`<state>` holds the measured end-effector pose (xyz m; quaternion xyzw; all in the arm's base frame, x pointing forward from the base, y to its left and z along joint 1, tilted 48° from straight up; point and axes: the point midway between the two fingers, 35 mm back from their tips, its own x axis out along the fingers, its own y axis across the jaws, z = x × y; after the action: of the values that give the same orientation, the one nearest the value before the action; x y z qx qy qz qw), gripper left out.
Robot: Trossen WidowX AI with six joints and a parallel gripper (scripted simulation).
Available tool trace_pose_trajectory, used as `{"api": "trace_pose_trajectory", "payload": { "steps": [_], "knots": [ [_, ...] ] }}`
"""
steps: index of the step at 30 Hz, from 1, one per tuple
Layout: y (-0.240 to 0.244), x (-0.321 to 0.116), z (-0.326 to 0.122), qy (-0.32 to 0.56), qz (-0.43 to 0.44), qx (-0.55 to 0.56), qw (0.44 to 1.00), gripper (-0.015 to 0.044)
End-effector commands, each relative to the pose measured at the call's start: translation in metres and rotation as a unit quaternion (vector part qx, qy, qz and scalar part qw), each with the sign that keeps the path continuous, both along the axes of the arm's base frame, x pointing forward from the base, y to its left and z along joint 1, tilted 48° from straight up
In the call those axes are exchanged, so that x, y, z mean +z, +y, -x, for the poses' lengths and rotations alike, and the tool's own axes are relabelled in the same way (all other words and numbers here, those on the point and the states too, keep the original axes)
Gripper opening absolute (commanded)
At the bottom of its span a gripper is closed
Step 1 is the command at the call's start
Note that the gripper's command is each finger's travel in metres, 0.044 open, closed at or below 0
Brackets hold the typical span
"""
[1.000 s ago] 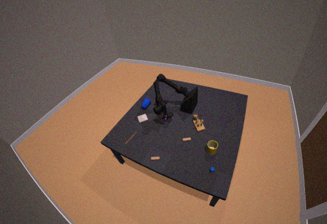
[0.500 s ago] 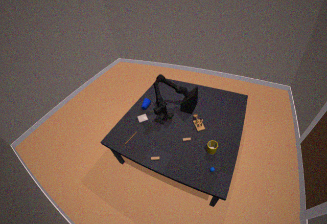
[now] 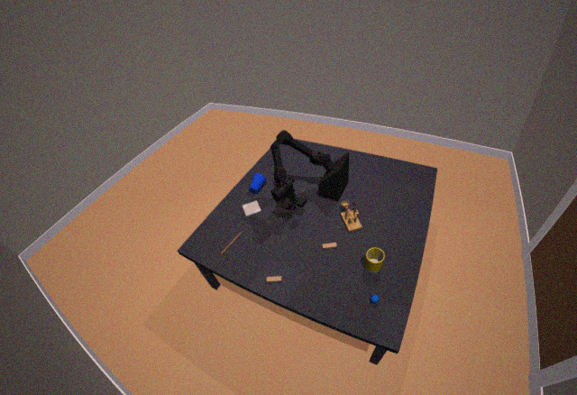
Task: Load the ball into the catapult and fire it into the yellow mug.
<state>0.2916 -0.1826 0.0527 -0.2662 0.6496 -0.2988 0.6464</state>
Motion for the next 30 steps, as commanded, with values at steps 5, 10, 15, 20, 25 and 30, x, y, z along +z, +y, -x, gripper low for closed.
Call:
{"api": "trace_pose_trajectory", "payload": {
  "steps": [5,10,15,20,25,30],
  "knots": [
    [0.041,0.033,-0.007,-0.006,0.000,-0.002,1.000,0.0000],
    [0.066,0.054,-0.005,-0.005,0.003,-0.001,1.000,0.0000],
    [0.078,0.066,-0.003,-0.005,0.006,-0.001,1.000,0.0000],
    [0.085,0.058,-0.006,0.004,0.002,0.005,1.000,0.0000],
    [0.107,0.033,-0.012,0.035,-0.013,0.024,0.999,0.0000],
    [0.129,0.007,-0.013,0.068,-0.023,0.040,0.997,0.0000]
  ]
}}
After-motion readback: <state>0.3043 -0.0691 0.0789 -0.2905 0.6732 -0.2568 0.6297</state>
